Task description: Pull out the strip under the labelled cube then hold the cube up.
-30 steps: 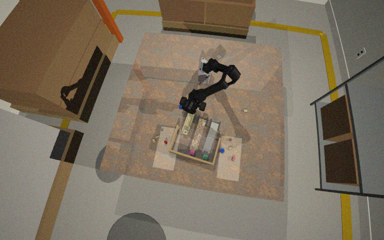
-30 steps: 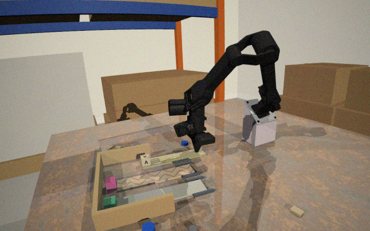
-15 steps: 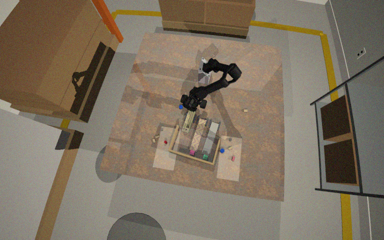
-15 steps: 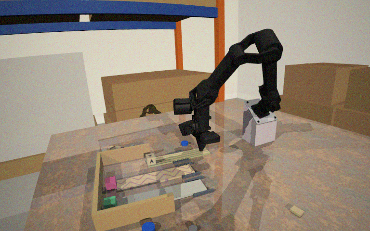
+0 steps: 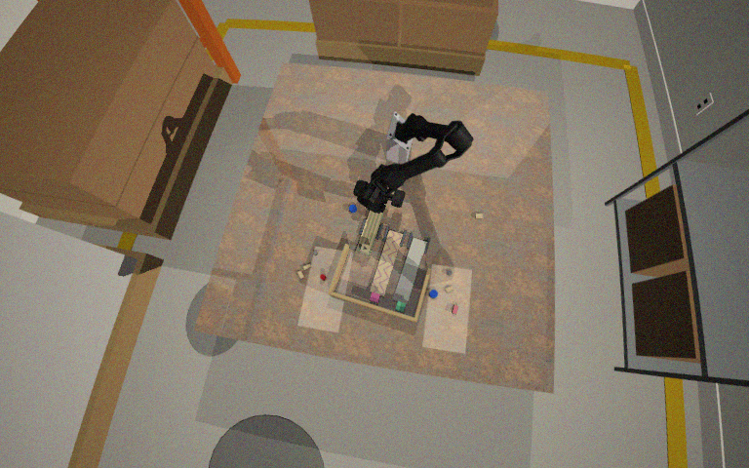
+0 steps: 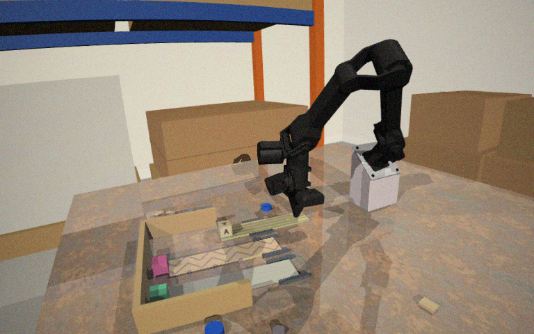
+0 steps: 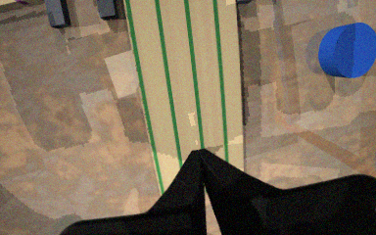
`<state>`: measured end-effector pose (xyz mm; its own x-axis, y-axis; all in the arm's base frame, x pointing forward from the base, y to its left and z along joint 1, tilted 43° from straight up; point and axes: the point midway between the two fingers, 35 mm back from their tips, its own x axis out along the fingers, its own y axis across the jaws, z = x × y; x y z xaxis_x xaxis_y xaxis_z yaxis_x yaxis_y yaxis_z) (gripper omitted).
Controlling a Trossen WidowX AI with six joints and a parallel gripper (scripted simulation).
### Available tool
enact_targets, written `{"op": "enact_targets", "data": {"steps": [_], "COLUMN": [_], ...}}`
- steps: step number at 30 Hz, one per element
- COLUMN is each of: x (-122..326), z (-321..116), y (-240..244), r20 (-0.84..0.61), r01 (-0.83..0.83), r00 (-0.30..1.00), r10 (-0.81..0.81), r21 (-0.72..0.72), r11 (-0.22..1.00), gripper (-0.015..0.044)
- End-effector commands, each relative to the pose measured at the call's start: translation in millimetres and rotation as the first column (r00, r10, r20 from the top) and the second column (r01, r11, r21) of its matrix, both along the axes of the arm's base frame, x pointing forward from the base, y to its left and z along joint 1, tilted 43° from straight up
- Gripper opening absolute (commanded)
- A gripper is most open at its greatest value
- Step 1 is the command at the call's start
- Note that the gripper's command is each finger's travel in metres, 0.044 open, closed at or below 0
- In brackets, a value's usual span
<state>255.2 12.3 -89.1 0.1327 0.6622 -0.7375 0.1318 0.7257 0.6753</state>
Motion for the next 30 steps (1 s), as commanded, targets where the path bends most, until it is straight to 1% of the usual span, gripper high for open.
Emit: {"op": "enact_targets", "data": {"steps": [1, 30], "x": [-16.1, -44.4], "z": [-2.9, -2.5], "y": [6.8, 11.6], "r20": [-0.034, -0.035], "r01": [-0.015, -0.015], "r00": [0.999, 0.999], "r10": [0.016, 0.016], "r21": [0.004, 0.004], "r11": [1.000, 1.000], "gripper": [0.0000, 0.0000]}}
